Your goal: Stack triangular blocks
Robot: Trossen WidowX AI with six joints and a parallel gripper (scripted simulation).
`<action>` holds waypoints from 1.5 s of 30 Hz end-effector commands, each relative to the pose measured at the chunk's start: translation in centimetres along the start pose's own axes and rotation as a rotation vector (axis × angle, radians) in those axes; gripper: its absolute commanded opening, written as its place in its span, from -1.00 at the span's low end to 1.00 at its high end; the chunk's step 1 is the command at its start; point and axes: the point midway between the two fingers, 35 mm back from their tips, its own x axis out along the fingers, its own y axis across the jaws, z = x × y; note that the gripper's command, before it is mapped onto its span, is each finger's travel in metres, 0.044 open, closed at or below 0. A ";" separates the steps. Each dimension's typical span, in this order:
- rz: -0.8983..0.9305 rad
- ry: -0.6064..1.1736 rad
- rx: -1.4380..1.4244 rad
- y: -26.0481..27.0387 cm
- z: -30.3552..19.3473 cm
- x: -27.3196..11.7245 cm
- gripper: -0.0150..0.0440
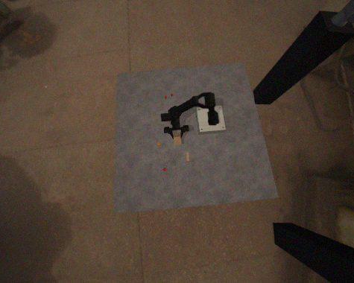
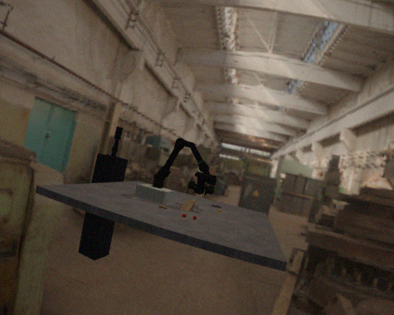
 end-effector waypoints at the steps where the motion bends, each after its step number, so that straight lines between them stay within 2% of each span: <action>1: 0.010 0.000 -0.014 -0.1 -1.5 -1.5 -0.49; 12: 0.003 -0.007 -0.027 -0.1 -1.3 -1.2 -0.49; 45: -0.227 -0.239 -1.099 -0.5 -1.6 0.0 -0.49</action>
